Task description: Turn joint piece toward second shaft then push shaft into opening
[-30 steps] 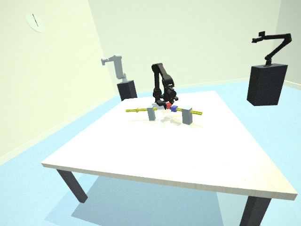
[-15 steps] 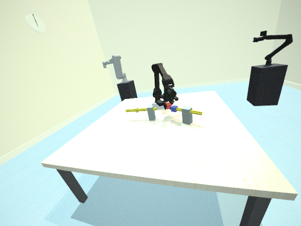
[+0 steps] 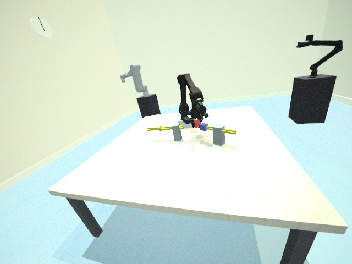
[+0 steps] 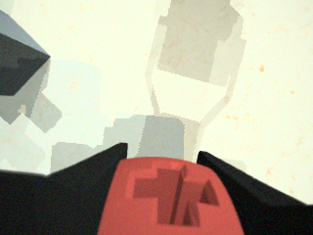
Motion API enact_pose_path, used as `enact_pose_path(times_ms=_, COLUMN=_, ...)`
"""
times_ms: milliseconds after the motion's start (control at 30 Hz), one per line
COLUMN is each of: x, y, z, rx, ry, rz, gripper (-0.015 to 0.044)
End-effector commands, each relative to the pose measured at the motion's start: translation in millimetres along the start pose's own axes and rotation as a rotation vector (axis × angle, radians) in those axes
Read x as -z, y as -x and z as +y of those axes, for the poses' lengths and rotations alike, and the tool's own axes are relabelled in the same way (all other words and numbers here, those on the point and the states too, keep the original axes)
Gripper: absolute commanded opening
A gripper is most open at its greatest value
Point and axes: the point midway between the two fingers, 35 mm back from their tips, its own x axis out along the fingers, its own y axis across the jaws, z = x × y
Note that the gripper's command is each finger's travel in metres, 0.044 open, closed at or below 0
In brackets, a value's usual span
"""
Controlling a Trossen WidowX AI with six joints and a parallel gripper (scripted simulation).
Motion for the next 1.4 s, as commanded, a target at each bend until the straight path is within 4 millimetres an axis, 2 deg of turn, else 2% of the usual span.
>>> enact_pose_path(times_ms=0, x=0.5, y=-0.4, z=0.0, rx=0.000, ry=-0.003, rz=0.002, gripper=0.0182)
enact_pose_path(times_ms=1300, x=0.5, y=-0.4, z=0.0, rx=0.000, ry=-0.003, rz=0.002, gripper=0.0182)
enact_pose_path(times_ms=1367, x=0.0, y=0.0, z=0.0, rx=0.000, ry=0.000, rz=0.000, gripper=0.0147)
